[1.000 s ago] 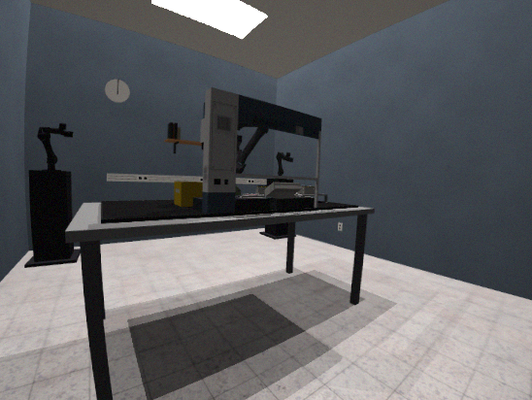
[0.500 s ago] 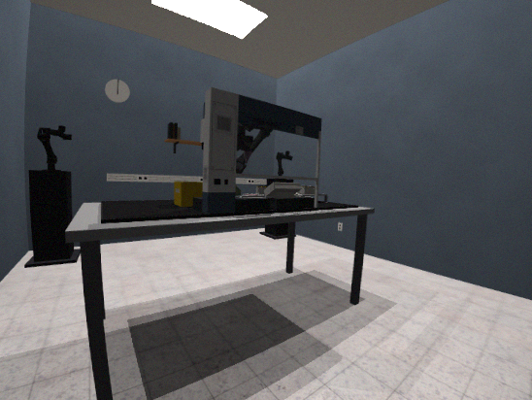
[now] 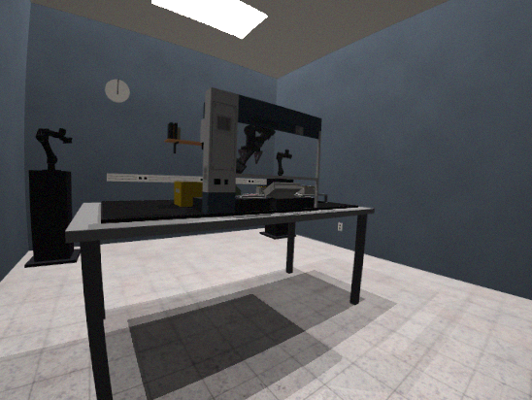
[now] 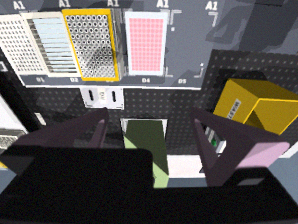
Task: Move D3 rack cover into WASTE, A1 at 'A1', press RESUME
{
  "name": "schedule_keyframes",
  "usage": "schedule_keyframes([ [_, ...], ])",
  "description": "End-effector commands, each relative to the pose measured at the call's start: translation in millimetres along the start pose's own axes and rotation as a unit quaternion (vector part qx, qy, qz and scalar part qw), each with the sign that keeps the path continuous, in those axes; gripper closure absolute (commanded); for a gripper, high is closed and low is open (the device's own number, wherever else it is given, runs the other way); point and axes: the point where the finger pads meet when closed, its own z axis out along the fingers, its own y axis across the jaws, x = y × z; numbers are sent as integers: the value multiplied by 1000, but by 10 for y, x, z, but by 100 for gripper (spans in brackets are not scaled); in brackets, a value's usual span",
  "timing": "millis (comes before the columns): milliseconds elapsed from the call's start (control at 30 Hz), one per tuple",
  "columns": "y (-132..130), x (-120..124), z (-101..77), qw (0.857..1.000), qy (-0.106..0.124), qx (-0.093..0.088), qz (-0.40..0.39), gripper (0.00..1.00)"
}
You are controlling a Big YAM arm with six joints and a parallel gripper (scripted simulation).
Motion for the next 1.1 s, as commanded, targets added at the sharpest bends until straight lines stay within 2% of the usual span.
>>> schedule_keyframes([
  [0, 218, -253, -166, 1000, -13, 15, -5, 0],
  [100, 366, -305, -162, 1000, -14, 14, -5, 0],
  [167, 366, -305, -162, 1000, -14, 14, -5, 0],
  [200, 327, -140, 60, 1000, 11, -4, 19, 0],
  [267, 500, -332, -127, 1000, -10, 11, -2, 0],
  [300, 562, -373, -157, 1000, -14, 13, -5, 0],
  [633, 1053, -542, -146, 1000, -14, 10, -6, 0],
  [733, 1086, -560, -130, 1000, -12, 9, -4, 0],
  [767, 1023, -442, 48, 1000, 10, -1, 18, 0],
  [800, 1112, -581, -51, 1000, -2, 4, 6, 0],
  [867, 1160, -585, -72, 1000, -5, 6, 3, 0],
  [900, 1106, -482, 68, 1000, 1, 2, 9, 0],
  [1067, 1090, -479, 251, 1000, 3, 1, 11, 0],
])
